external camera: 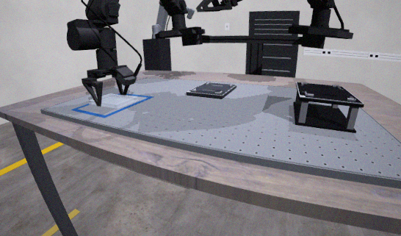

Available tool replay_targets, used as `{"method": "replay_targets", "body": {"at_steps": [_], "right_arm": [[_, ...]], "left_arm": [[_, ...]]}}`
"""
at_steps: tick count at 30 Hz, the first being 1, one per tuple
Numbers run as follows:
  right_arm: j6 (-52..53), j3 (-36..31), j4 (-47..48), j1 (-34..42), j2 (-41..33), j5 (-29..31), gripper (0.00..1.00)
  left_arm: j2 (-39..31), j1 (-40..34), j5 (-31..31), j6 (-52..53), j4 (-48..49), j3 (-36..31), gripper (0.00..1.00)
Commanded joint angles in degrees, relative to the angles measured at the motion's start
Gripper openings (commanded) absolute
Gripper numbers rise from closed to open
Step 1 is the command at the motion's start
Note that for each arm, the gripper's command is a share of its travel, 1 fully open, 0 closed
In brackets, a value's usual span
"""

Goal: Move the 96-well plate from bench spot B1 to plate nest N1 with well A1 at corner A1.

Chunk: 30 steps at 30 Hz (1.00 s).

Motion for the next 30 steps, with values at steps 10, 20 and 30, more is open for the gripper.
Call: {"method": "replay_targets", "body": {"at_steps": [10,20,30], "right_arm": [[0.5,-1.3,-2.7,1.2,-4.3,-0.8,1.00],[1.4,-4.5,-10.7,1.9,-17.0,-0.6,1.00],[2.8,-3.4,-11.6,0.7,-15.9,-0.8,1.00]], "left_arm": [[-1.7,-0.2,0.5,0.5,0.9,0.3,1.00],[-1.7,-0.2,0.5,0.5,0.9,0.3,1.00],[-1.7,-0.2,0.5,0.5,0.9,0.3,1.00]]}}
